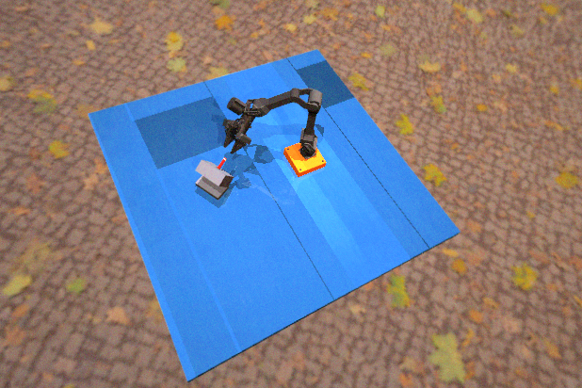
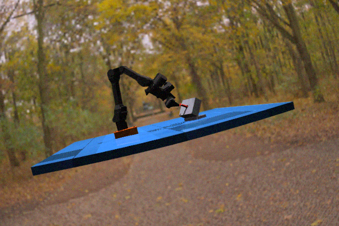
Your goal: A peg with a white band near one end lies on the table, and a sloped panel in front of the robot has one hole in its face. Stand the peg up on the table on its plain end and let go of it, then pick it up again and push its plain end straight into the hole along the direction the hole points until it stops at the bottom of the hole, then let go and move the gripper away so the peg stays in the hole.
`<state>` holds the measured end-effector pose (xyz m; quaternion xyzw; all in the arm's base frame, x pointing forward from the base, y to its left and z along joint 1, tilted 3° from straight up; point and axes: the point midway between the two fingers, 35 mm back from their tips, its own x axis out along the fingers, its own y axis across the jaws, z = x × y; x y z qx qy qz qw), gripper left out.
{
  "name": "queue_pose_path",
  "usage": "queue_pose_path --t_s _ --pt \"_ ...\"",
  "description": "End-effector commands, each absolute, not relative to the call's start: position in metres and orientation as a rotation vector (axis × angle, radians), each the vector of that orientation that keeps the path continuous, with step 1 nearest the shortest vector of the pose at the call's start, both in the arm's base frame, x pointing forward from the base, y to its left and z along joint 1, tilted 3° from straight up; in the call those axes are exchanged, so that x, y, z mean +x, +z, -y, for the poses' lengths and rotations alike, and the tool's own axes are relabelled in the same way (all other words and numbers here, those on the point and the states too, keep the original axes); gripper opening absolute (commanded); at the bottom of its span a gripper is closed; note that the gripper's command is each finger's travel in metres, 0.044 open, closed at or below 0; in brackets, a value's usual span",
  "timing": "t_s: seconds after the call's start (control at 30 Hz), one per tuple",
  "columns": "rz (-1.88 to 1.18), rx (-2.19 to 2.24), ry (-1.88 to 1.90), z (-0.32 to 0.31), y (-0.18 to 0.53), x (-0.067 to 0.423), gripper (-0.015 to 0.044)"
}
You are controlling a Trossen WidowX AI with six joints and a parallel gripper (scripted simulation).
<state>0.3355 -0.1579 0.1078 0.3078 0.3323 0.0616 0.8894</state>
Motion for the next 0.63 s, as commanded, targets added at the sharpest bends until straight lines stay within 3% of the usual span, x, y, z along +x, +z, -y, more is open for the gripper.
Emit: queue_pose_path --t_s 0.0,0.6 --pt "-0.683 0.635 0.132 0.160 0.113 0.330 0.0440" --pt "-0.683 0.638 0.130 0.169 0.124 0.309 0.0440"
